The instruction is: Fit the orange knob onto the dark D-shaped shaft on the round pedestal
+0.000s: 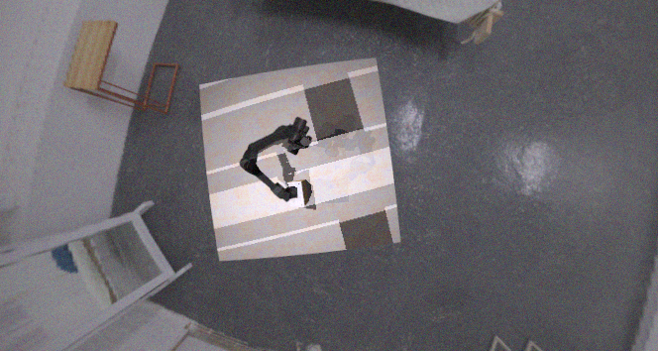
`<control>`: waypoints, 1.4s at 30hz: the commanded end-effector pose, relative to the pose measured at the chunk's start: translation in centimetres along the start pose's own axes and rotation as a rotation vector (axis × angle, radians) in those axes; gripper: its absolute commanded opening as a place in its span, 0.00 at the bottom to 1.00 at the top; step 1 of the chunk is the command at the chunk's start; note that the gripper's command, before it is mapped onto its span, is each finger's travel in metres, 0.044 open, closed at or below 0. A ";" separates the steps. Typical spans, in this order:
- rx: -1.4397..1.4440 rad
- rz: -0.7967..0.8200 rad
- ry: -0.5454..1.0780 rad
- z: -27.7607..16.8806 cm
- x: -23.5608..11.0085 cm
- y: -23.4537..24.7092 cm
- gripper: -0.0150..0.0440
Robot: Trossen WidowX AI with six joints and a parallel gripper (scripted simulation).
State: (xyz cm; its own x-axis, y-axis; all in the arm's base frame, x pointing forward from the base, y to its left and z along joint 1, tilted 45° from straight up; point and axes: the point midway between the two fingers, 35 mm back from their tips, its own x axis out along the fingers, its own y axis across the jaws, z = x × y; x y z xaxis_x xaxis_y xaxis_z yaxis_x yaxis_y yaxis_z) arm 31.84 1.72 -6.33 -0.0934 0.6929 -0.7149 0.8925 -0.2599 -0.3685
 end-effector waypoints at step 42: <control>0.073 0.003 0.002 0.1 -0.1 0.0 0.25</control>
State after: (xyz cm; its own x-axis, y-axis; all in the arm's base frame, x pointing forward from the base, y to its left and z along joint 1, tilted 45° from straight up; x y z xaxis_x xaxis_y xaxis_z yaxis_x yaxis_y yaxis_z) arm 31.87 1.50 -6.35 -0.0916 0.6945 -0.7136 0.8600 -0.3061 -0.4083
